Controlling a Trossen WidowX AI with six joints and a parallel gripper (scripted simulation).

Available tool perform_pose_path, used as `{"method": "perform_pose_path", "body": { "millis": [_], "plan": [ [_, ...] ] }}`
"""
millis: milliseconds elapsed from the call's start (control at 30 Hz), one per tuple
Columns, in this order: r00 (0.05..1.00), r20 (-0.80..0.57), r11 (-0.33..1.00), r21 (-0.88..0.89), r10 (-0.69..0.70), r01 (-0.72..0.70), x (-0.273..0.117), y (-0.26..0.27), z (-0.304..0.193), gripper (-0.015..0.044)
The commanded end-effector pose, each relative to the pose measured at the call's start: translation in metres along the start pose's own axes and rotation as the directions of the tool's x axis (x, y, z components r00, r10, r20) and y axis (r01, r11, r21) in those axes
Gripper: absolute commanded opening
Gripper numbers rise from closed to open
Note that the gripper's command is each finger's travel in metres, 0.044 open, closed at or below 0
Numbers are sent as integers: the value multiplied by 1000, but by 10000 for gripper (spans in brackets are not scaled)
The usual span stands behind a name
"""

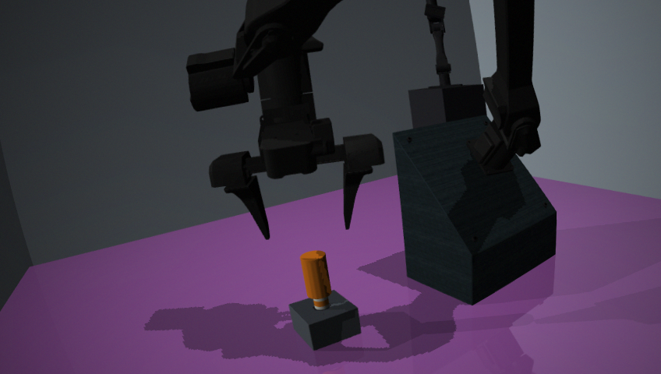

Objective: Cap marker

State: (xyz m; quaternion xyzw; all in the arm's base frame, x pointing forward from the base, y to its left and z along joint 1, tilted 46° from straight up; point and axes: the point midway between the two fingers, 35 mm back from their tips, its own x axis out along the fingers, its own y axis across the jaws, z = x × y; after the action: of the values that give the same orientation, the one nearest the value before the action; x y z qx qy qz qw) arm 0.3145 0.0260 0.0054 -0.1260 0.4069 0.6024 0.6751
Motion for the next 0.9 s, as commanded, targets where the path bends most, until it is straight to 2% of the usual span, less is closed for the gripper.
{"method": "perform_pose_path", "body": {
  "millis": [0, 67, 200, 300, 400, 467, 567, 867],
  "plan": [
    [1000, -4, 1000, -10, 3, -3, -13, 2, 2, 440],
    [1000, -4, 999, 52, 3, -3, -13, 2, 2, 387],
    [1000, -3, 914, 405, 4, -2, -10, 2, 2, 282],
    [1000, -2, 762, 647, 4, -2, -8, 2, 2, 204],
    [1000, -1, 548, 837, 4, -1, -5, 2, 2, 125],
    [1000, -1, 439, 898, 4, -1, -4, 2, 2, 72],
    [1000, -1, 425, 905, 4, -1, -4, 2, 2, 0],
    [1000, -1, 425, 905, 4, -1, -4, 2, 2, 0]
  ]
}}
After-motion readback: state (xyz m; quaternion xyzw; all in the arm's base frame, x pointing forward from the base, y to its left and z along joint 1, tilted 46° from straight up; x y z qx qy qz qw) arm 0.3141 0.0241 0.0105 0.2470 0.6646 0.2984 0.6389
